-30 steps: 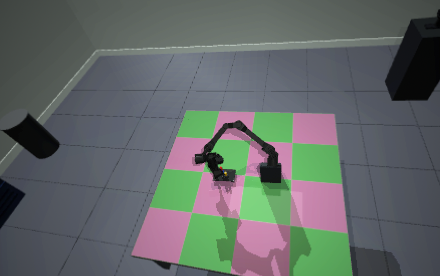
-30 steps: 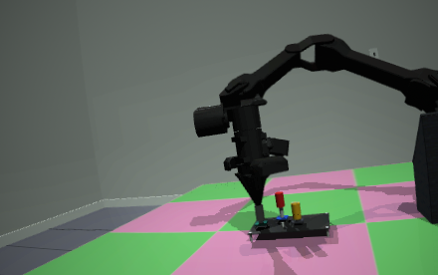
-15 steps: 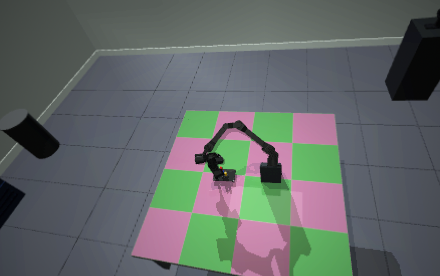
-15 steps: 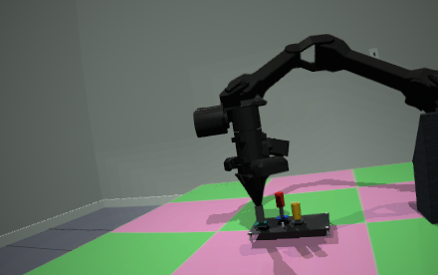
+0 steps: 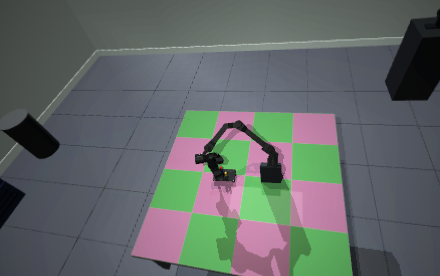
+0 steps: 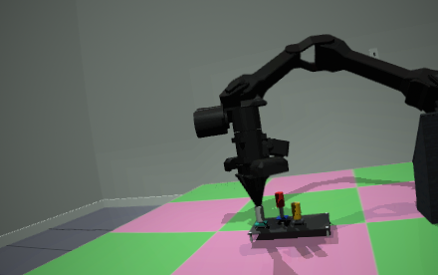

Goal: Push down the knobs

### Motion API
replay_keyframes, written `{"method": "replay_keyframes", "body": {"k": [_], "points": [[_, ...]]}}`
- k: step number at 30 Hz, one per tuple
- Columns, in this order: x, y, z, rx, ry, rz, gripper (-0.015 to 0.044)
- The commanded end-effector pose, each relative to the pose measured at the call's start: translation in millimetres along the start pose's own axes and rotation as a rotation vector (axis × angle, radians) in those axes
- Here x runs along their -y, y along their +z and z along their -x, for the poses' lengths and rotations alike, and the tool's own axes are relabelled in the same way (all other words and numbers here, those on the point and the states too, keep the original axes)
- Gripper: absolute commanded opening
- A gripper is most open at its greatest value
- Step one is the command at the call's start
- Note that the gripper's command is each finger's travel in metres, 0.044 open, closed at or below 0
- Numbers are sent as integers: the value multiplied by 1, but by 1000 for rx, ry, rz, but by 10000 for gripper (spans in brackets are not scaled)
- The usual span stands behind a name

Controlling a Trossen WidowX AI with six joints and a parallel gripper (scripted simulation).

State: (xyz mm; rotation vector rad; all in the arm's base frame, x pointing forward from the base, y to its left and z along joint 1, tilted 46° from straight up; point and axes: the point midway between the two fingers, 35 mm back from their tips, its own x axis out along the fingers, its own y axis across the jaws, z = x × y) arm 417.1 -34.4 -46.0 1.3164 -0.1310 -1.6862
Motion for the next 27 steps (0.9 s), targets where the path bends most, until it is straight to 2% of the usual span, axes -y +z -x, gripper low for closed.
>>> {"method": "replay_keyframes", "body": {"k": [1,21,27], "points": [[-1,0,-3,2,1,-3,0],[-1,0,15,2,0,-3,0],[0,1,11,3,2,5,158]]}}
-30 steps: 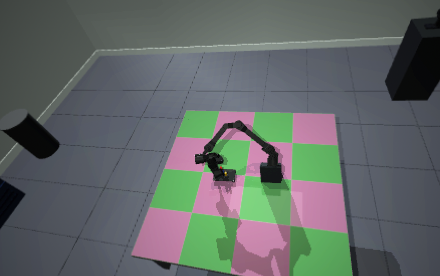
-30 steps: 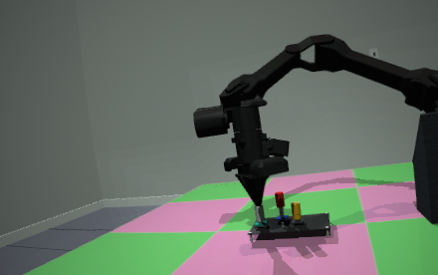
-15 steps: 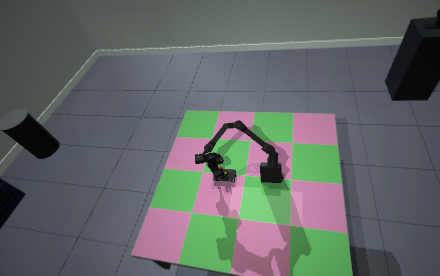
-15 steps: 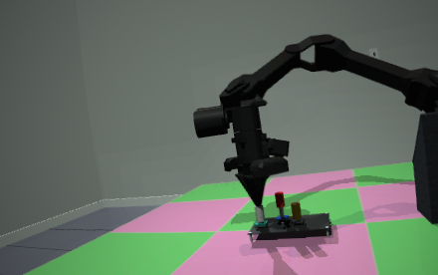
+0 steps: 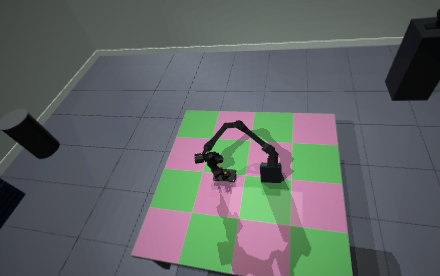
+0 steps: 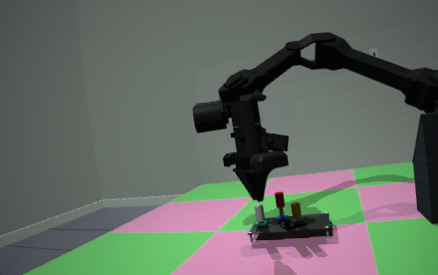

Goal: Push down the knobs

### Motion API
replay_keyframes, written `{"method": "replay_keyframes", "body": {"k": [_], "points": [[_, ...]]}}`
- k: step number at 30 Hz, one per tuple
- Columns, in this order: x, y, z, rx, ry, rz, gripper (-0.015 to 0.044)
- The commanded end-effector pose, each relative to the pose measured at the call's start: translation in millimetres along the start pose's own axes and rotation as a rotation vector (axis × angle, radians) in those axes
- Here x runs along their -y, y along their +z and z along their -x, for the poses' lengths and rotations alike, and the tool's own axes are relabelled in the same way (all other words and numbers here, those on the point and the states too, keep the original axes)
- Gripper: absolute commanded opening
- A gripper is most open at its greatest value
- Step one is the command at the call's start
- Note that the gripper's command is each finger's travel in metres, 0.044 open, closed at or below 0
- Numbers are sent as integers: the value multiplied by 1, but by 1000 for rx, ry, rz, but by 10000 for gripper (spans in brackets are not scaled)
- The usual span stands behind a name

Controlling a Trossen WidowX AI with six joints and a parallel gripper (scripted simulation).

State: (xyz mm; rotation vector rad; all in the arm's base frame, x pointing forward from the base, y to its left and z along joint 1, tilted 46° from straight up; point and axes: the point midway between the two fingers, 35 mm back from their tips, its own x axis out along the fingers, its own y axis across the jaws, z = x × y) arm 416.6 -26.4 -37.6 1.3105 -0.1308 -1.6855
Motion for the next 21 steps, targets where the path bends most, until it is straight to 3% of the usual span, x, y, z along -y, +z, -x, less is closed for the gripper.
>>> {"method": "replay_keyframes", "body": {"k": [1,11,21], "points": [[0,0,-1,1,-1,1,184],[38,42,20,-22,-8,8,440],[102,137,28,-2,-10,3,440]]}}
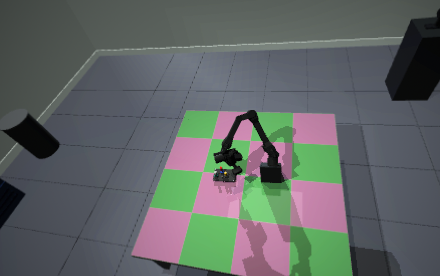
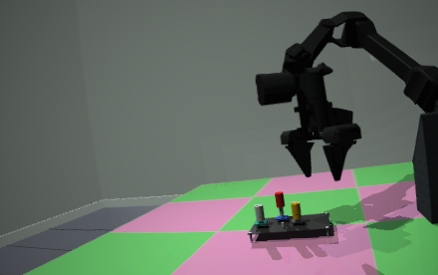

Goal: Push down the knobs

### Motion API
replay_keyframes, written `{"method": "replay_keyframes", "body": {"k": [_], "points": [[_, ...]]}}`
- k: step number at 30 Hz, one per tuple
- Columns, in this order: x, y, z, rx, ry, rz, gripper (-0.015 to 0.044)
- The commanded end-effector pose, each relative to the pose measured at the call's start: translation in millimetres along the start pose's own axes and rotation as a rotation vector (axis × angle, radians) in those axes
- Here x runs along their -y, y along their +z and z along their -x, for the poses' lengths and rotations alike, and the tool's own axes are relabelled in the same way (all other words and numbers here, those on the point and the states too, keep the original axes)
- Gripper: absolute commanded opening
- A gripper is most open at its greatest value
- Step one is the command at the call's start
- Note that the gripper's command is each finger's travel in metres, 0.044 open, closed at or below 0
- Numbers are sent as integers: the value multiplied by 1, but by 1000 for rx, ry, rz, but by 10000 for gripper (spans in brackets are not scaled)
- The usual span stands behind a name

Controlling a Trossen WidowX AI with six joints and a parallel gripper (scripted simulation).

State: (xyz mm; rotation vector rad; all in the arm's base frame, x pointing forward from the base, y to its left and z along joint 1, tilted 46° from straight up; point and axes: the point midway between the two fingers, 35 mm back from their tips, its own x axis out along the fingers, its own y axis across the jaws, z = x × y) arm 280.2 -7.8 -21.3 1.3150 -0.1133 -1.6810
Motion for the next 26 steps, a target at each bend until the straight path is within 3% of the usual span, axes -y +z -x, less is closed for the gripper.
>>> {"method": "replay_keyframes", "body": {"k": [1,26], "points": [[25,40,-2,12,-4,-6,440],[34,55,-3,16,-3,-7,440]]}}
